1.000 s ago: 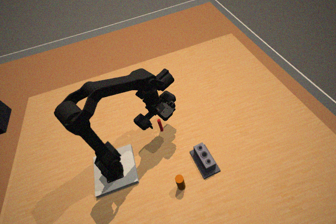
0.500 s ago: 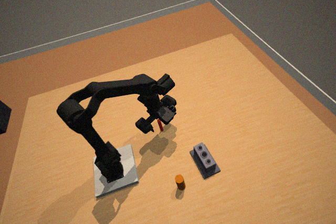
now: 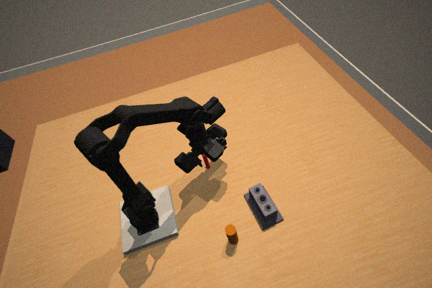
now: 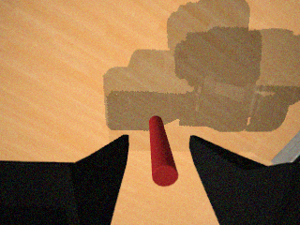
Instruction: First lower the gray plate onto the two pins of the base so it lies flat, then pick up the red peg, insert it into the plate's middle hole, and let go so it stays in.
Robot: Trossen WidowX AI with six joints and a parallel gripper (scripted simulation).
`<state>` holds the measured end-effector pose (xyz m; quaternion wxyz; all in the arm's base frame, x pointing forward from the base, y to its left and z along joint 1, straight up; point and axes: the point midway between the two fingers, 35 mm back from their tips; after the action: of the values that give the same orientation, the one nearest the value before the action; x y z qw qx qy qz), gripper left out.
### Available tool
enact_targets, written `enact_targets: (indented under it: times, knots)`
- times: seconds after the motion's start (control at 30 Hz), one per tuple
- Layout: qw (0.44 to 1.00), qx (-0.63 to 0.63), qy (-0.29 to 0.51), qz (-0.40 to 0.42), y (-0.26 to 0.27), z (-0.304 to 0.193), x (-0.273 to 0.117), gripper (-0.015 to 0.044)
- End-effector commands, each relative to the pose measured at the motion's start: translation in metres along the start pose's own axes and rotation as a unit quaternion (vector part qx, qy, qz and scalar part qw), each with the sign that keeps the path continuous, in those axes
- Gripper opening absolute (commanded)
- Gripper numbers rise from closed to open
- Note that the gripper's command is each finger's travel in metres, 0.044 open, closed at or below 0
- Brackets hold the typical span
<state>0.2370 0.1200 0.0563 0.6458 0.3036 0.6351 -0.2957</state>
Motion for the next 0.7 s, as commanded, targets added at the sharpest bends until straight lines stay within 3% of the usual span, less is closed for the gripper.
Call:
enact_targets:
  times: [0.0,0.1,0.67]
  knots:
    - [1.0,-0.003,0.001,0.0,0.0002,-0.0001,0.0006,0.0072]
    - [1.0,-0.003,0.001,0.0,0.0002,-0.0001,0.0006,0.0]
    - [1.0,-0.003,0.001,0.0,0.0008,0.0,-0.0025,0.0]
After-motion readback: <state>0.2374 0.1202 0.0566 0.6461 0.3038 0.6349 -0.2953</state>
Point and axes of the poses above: the point midway between the two fingers, 35 mm back from their tips, its own x axis out along the fingers, its own y axis across the jaws, z = x × y, and after that the axes turned 12 degrees about -x, right-handed
